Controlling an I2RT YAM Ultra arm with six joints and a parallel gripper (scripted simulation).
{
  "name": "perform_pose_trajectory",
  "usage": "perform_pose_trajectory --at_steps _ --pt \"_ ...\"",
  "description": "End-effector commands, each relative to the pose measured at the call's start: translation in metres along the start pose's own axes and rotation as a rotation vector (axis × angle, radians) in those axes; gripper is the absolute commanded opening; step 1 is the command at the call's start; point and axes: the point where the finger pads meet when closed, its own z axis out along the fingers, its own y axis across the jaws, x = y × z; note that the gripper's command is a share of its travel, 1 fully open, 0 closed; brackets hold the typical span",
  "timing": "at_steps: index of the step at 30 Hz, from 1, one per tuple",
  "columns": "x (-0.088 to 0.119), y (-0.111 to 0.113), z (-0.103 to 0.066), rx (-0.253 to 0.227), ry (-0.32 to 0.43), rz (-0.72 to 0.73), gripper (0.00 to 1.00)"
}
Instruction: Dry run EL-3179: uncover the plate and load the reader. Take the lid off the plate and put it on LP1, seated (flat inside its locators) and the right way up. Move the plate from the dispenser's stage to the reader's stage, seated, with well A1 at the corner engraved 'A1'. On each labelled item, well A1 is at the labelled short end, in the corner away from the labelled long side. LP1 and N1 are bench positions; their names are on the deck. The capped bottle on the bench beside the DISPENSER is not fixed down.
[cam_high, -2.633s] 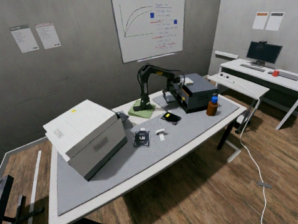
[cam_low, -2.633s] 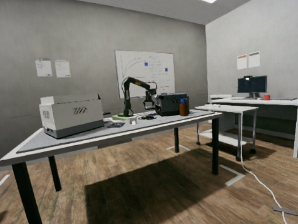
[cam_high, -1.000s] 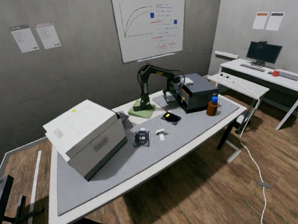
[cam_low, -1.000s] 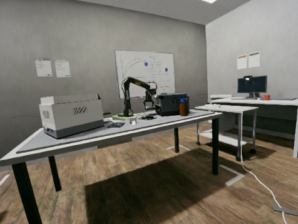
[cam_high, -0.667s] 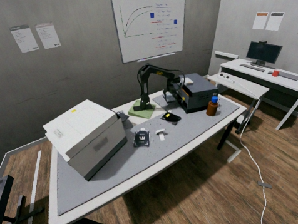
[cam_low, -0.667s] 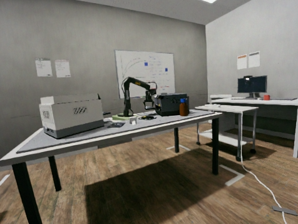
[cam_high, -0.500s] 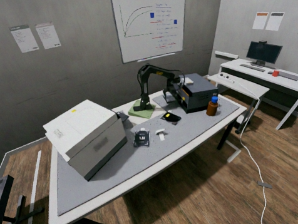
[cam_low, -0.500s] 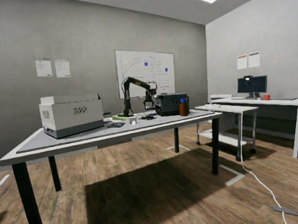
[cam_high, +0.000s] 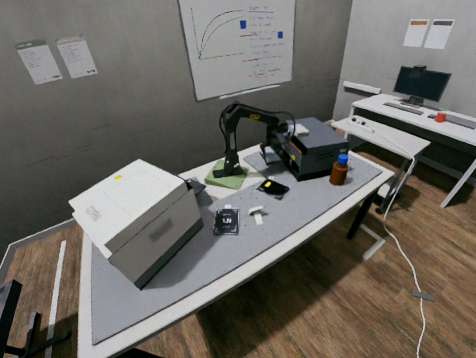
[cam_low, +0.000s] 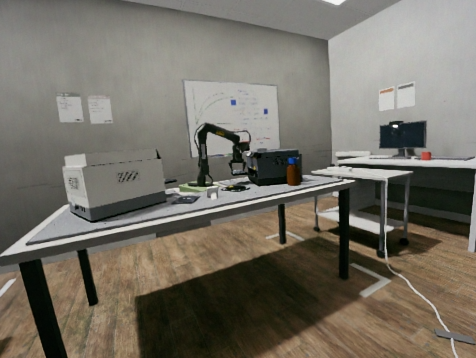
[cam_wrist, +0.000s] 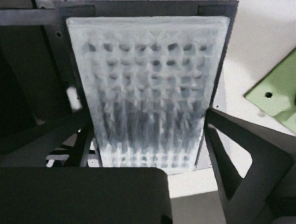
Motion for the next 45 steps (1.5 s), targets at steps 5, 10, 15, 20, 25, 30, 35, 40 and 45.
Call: perform_pose_trajectory --at_steps 5,10,15,20,25,30,35,40,45 --pt "0.0 0.006 -0.022 -0.048 -0.007 0.002 0.86" --pt "-0.003 0.008 -0.024 -0.059 -0.008 0.013 0.86" --pt "-0.004 0.013 -0.025 -0.082 -0.007 0.019 0.86" --pt "-0.006 0.009 -0.026 -0.063 -0.011 0.021 0.86" --pt "-0.004 0.009 -0.027 -0.056 -0.011 0.012 0.86" --pt "0.0 0.007 -0.021 -0.015 -0.012 -0.001 0.86" --pt "-0.003 0.006 -0.031 -0.046 -0.011 0.013 0.86" --pt "-0.004 0.007 -0.032 -0.055 -0.011 0.014 0.86" --pt "-0.005 0.014 -0.034 -0.09 -0.009 0.018 0.86"
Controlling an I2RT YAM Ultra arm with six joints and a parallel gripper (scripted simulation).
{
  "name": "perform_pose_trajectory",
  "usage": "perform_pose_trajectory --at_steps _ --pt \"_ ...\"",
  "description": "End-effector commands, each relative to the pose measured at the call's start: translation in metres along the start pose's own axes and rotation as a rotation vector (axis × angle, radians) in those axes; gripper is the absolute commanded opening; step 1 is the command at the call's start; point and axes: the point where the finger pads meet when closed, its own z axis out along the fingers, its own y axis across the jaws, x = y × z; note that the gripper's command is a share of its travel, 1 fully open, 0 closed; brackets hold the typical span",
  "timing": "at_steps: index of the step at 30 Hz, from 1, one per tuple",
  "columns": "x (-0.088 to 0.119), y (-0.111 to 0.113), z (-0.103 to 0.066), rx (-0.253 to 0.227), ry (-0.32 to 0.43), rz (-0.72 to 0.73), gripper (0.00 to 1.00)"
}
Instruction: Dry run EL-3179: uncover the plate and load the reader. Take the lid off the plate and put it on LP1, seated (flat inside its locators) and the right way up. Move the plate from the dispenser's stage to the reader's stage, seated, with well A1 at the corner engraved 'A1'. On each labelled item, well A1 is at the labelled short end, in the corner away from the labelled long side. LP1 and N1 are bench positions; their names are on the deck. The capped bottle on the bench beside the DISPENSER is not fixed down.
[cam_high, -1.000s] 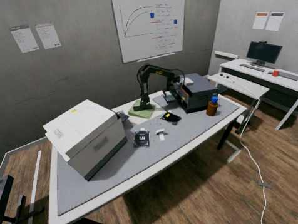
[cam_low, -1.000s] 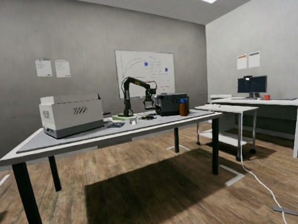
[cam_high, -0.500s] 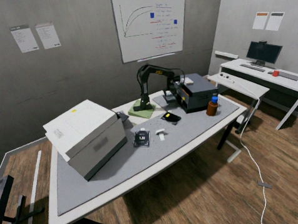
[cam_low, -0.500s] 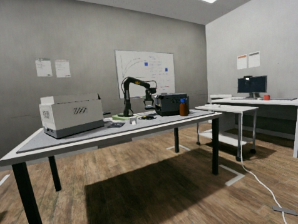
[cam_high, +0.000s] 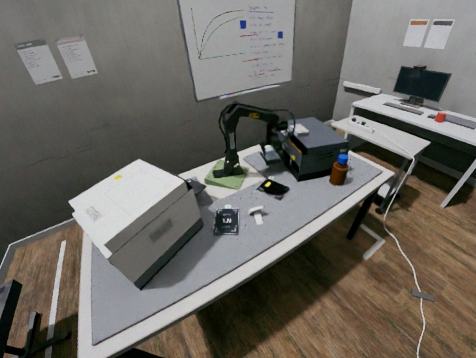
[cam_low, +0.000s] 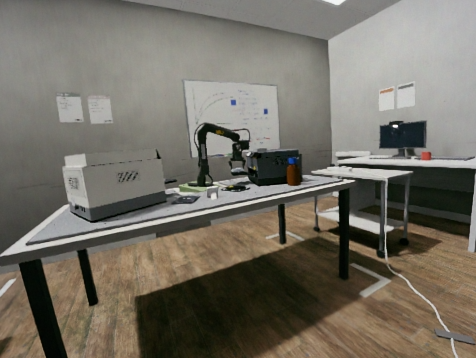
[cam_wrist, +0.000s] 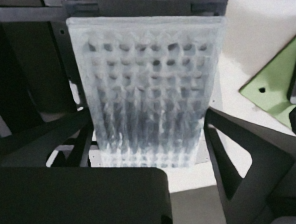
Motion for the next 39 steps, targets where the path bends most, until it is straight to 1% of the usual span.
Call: perform_pose_trajectory --at_steps 1,6,9,14,19,38,39 --pt "-0.006 0.014 -0.022 -0.092 -0.009 0.018 0.86" --pt "-0.006 0.01 -0.022 -0.07 -0.011 0.014 0.86" --pt "-0.004 0.009 -0.016 -0.034 -0.014 0.009 0.86" --pt "-0.001 0.008 -0.019 -0.03 -0.012 0.001 0.86" --pt "-0.001 0.006 -0.019 -0.013 -0.014 0.003 0.86" --pt "0.0 0.008 -0.026 -0.03 -0.012 0.0 0.86" --pt "-0.003 0.008 -0.027 -0.031 -0.014 0.01 0.86"
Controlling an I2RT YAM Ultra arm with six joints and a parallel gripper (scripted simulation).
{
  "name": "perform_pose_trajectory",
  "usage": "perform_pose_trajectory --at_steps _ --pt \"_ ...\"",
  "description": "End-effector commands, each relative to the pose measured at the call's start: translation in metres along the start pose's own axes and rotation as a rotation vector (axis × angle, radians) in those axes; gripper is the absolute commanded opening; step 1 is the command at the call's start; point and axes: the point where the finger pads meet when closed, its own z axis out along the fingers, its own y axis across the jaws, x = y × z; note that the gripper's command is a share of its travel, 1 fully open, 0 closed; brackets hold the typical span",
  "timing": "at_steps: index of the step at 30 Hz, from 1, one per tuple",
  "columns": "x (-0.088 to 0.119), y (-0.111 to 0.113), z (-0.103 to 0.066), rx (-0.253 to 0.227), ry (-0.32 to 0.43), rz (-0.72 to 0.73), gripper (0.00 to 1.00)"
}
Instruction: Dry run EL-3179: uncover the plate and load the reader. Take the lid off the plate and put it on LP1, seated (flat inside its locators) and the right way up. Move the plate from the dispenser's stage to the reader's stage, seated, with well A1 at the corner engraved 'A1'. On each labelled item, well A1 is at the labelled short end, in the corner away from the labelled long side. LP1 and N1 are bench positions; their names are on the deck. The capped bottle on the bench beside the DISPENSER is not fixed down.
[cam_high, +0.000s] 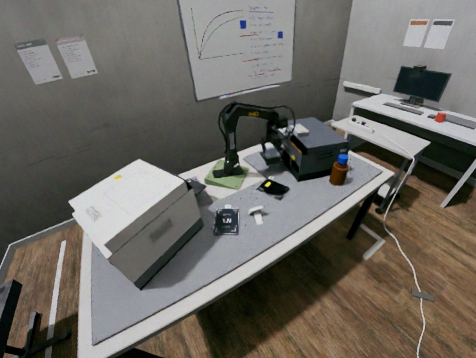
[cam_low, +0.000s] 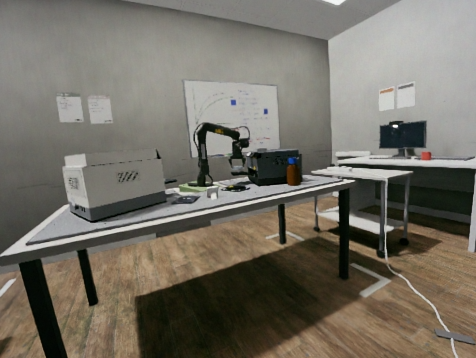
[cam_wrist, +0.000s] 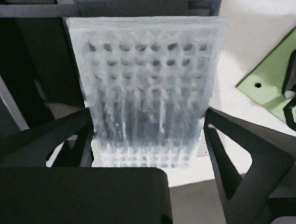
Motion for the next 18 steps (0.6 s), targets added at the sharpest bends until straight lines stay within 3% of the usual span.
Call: perform_pose_trajectory --at_steps 1,18 --pt "-0.004 0.006 -0.012 -0.027 -0.015 0.014 0.86" --pt "-0.003 0.003 -0.035 -0.046 -0.011 0.008 0.86"
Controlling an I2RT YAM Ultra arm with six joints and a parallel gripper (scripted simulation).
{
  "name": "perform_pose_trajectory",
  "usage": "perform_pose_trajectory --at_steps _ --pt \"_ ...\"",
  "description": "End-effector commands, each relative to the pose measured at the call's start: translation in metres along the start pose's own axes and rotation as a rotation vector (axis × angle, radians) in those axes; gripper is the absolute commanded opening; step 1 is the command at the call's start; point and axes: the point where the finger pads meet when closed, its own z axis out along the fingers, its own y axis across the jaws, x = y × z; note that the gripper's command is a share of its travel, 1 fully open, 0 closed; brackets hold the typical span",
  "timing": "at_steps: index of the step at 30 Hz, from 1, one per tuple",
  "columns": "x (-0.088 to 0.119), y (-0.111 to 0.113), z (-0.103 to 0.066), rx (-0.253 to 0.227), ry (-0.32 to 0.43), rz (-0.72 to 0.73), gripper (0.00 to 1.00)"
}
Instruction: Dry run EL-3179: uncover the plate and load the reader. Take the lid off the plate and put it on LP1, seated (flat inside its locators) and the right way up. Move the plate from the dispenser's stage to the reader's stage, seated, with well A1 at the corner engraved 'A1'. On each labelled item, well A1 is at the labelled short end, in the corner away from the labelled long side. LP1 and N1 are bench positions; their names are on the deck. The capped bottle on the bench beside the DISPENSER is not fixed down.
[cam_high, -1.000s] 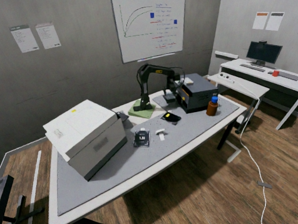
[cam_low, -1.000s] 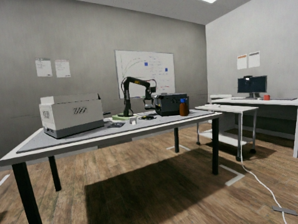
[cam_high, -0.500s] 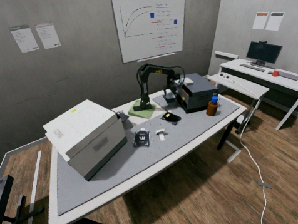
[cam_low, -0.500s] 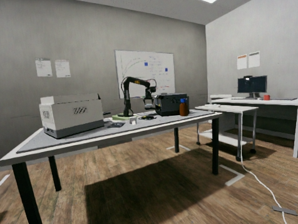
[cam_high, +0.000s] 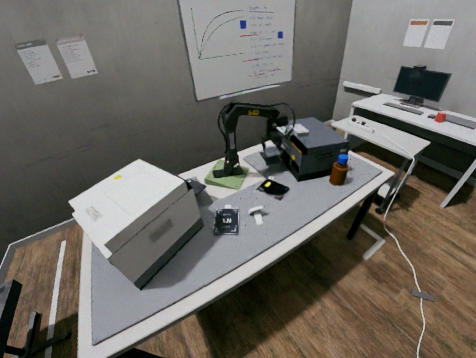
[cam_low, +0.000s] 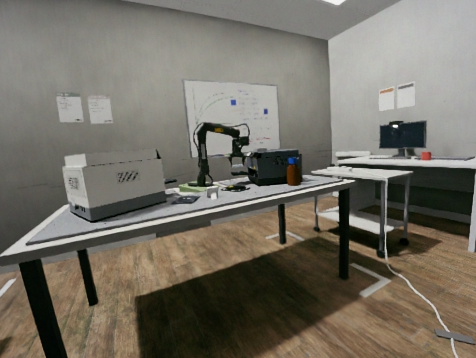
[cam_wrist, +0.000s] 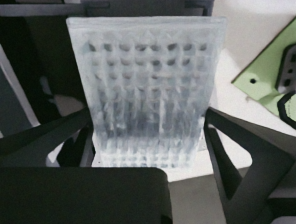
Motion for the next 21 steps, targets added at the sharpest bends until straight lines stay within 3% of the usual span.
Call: perform_pose_trajectory --at_steps 1,15,21 --pt "-0.002 0.003 -0.022 -0.049 -0.01 0.007 0.86" --pt "-0.003 0.002 -0.038 -0.058 -0.009 0.008 0.86" --pt "-0.001 0.003 -0.043 -0.038 -0.011 0.004 0.86"
